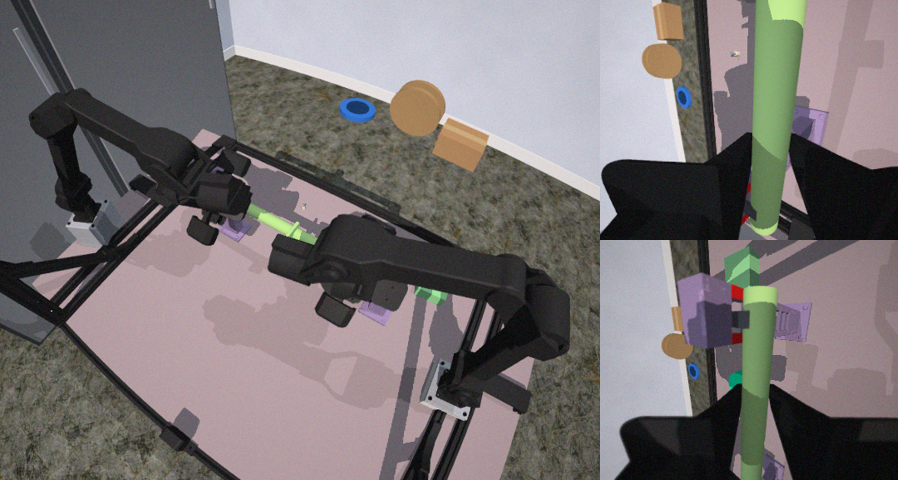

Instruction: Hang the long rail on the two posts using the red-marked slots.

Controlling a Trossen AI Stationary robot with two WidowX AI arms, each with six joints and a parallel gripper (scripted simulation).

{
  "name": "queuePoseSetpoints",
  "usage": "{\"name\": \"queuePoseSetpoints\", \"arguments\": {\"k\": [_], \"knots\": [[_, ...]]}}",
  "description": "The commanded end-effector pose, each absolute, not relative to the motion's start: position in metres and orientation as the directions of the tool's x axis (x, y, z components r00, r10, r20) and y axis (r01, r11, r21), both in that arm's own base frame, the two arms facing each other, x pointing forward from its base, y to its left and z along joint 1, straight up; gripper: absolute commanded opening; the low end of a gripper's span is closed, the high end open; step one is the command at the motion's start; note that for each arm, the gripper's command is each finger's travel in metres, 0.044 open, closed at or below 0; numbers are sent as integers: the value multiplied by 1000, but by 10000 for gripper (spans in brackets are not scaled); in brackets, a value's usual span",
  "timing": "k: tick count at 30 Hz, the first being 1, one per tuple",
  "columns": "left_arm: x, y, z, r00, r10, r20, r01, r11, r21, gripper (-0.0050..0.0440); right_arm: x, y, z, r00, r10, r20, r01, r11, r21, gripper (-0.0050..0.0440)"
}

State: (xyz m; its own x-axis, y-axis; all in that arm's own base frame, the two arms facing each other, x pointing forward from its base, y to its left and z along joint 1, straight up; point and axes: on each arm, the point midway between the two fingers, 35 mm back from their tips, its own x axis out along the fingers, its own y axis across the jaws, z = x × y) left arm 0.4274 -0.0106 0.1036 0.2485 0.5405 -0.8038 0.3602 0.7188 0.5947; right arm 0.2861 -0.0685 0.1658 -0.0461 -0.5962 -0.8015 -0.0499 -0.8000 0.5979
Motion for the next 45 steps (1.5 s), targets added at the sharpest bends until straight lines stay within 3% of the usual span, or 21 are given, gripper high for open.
{"name": "queuePoseSetpoints", "arguments": {"k": [1,16,25,27,36,45], "knots": [[430,-8,105,257,551,-794,353,711,608,0,285,-72,165,-51,-606,-794,-47,-793,608,0],[430,-8,99,257,551,-794,353,711,608,0,285,-72,159,-51,-606,-794,-47,-793,608,0],[428,-11,98,249,539,-805,360,720,594,216,286,-69,161,-46,-595,-802,-49,-801,597,216],[428,-11,98,249,539,-805,360,720,594,216,286,-69,161,-46,-595,-802,-49,-801,597,216],[428,-11,98,249,539,-805,360,720,594,432,286,-69,161,-46,-595,-802,-49,-801,597,432],[428,-11,98,249,539,-805,360,720,594,440,286,-69,161,-46,-595,-802,-49,-801,597,440]]}}
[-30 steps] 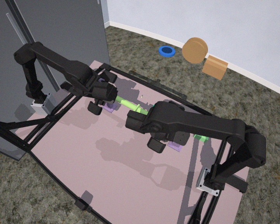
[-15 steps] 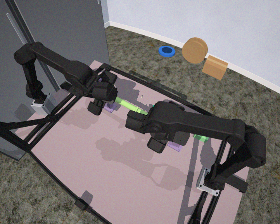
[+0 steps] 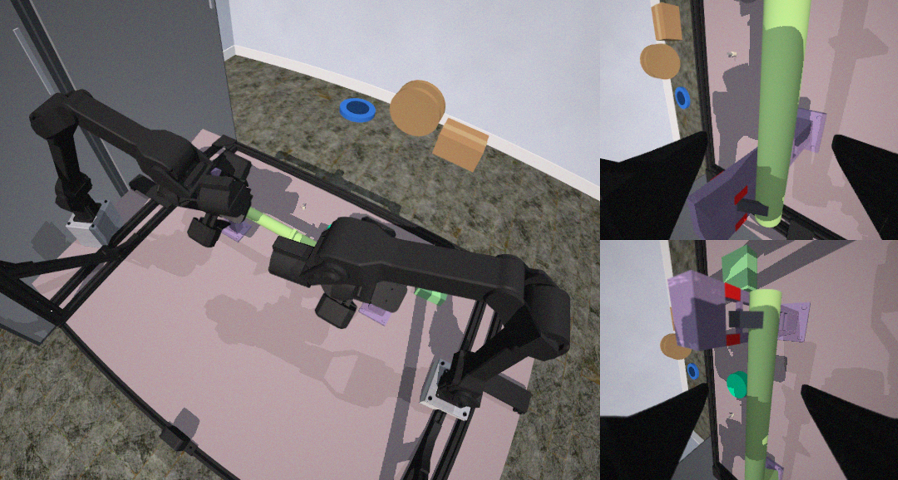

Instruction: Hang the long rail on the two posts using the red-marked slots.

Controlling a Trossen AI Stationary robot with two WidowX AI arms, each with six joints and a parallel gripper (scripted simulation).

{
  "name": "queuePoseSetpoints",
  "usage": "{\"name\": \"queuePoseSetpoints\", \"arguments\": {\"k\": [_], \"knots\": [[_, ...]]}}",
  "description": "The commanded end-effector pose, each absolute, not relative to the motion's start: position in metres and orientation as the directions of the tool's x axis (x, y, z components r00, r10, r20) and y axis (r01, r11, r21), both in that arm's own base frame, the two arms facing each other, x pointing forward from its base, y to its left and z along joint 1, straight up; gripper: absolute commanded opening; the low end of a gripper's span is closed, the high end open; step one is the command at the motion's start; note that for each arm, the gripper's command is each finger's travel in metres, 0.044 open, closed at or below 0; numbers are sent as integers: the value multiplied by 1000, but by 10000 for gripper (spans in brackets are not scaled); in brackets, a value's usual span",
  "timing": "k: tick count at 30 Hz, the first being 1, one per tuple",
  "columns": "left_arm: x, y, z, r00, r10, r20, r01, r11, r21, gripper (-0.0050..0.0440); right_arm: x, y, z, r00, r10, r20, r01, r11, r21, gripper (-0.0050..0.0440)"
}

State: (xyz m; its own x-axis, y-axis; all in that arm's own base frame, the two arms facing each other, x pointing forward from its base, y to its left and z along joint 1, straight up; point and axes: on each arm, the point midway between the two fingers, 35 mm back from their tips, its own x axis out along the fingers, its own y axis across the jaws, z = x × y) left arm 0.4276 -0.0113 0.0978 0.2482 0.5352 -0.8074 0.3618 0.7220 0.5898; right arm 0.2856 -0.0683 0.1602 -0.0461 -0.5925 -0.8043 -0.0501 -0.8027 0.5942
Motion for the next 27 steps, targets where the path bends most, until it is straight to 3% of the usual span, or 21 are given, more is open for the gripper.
{"name": "queuePoseSetpoints", "arguments": {"k": [1,27], "knots": [[428,-11,98,249,539,-805,360,720,594,440,286,-69,161,-46,-595,-802,-49,-801,597,440],[411,-44,113,250,540,-804,360,719,595,440,288,-34,169,-61,-600,-797,-19,-798,602,440]]}}
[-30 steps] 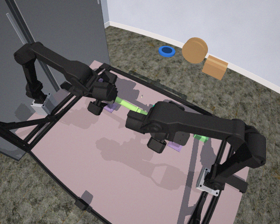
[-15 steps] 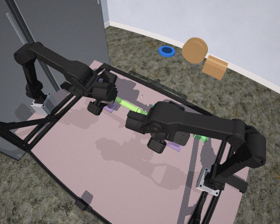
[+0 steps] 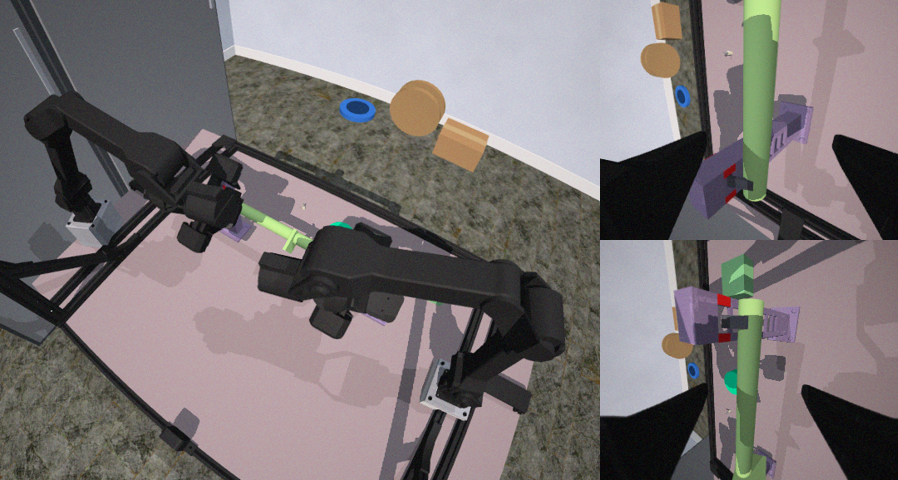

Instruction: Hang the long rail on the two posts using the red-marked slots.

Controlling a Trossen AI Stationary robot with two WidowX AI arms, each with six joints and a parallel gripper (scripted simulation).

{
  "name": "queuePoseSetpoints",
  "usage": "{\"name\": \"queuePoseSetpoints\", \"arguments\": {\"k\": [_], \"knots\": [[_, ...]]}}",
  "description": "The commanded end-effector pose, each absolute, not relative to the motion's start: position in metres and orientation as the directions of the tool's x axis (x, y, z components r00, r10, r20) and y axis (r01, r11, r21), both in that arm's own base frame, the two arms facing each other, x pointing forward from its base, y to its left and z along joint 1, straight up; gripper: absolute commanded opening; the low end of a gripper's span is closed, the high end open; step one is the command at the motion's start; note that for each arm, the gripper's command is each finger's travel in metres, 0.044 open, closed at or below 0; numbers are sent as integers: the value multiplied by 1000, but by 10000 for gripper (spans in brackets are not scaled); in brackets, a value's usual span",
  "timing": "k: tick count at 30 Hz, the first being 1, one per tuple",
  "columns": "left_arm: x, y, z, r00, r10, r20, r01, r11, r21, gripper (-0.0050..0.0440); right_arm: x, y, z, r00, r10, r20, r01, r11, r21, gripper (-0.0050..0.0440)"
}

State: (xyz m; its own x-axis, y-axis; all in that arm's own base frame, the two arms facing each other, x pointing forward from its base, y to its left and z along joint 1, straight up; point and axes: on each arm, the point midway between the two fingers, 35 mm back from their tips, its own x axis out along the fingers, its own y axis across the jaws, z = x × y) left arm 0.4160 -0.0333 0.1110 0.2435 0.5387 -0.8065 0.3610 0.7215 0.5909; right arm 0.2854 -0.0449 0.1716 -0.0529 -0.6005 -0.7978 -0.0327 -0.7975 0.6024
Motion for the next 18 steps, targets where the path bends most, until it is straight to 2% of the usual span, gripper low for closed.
{"name": "queuePoseSetpoints", "arguments": {"k": [1,18], "knots": [[409,-48,113,250,540,-803,360,718,595,440,288,-30,168,-64,-602,-796,-13,-797,603,440],[398,-66,114,252,543,-801,359,716,599,440,289,-9,164,-78,-612,-787,17,-790,613,440]]}}
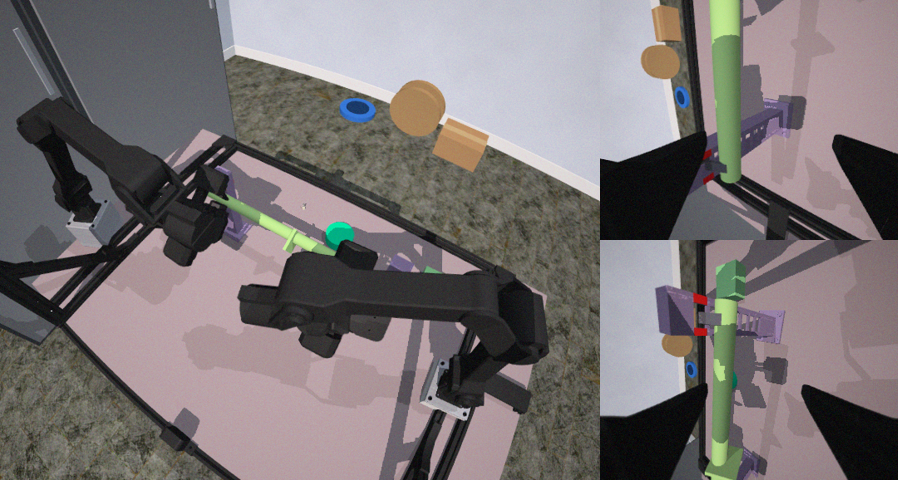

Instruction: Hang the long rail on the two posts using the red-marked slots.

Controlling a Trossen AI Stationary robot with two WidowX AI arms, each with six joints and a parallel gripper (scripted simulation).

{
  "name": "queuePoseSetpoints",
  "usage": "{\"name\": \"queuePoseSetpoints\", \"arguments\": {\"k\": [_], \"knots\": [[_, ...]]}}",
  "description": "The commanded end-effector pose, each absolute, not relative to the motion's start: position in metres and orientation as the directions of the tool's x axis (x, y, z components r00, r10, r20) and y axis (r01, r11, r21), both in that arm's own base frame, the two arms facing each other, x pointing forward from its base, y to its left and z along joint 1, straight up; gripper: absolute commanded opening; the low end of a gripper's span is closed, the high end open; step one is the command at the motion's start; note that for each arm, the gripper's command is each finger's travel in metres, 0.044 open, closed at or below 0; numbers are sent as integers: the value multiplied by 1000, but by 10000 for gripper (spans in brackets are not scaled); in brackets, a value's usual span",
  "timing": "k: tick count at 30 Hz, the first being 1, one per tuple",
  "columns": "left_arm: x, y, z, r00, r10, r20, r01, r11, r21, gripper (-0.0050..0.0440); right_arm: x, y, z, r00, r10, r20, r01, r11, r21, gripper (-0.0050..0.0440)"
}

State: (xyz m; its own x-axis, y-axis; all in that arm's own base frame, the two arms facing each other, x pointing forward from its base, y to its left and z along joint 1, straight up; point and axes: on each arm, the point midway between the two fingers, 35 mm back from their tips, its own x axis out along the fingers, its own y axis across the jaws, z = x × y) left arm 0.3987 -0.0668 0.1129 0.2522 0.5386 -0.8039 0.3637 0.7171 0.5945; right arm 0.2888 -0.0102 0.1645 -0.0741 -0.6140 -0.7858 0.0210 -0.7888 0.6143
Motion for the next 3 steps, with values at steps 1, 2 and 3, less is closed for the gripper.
{"name": "queuePoseSetpoints", "arguments": {"k": [1,2,3], "knots": [[398,-66,114,252,543,-801,359,716,599,440,289,-9,164,-78,-612,-787,17,-790,613,440],[398,-66,114,252,543,-801,359,716,599,440,289,-9,164,-78,-612,-787,17,-790,613,440],[398,-66,114,252,543,-801,359,716,599,440,289,-9,164,-78,-612,-787,17,-790,613,440]]}}
